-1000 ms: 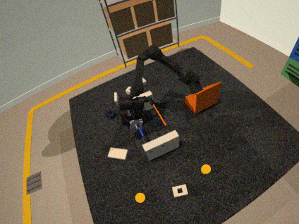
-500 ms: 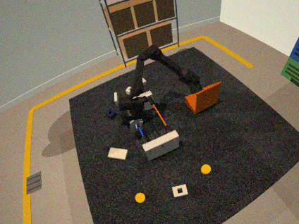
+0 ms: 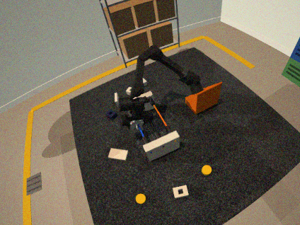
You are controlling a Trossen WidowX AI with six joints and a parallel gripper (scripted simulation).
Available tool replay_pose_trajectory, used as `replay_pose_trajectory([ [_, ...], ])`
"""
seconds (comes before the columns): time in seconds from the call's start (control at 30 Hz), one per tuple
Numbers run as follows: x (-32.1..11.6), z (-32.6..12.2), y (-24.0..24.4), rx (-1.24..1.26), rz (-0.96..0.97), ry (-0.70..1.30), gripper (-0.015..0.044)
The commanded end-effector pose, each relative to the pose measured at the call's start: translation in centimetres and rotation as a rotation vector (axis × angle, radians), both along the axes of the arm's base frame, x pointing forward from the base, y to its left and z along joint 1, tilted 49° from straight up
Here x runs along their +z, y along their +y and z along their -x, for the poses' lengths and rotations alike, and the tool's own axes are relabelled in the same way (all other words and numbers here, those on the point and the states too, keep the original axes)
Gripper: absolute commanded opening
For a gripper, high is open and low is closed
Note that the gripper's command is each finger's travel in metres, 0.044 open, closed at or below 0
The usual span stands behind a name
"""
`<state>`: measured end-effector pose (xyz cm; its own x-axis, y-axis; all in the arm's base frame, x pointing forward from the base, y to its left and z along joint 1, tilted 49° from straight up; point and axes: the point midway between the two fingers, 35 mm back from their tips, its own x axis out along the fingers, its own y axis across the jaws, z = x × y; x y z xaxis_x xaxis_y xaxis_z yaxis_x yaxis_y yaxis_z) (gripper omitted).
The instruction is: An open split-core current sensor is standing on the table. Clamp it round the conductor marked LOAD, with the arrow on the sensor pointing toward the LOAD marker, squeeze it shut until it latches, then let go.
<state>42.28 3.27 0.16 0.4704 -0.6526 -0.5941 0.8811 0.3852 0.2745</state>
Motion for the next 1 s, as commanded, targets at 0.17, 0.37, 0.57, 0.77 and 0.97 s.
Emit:
replay_pose_trajectory([
  [0.17, 0.23, -0.26, 0.39, 0.007, -0.005, -0.013, 0.0000],
  [0.37, 0.23, -0.26, 0.39, 0.007, -0.005, -0.013, 0.0000],
  [0.57, 0.23, -0.26, 0.39, 0.007, -0.005, -0.013, 0.0000],
  [0.77, -0.07, -0.10, 0.11, -0.013, -0.004, 0.014, 0.0000],
  [0.97, -0.19, -0.33, 0.47, -0.062, -0.013, 0.060, 0.0000],
])
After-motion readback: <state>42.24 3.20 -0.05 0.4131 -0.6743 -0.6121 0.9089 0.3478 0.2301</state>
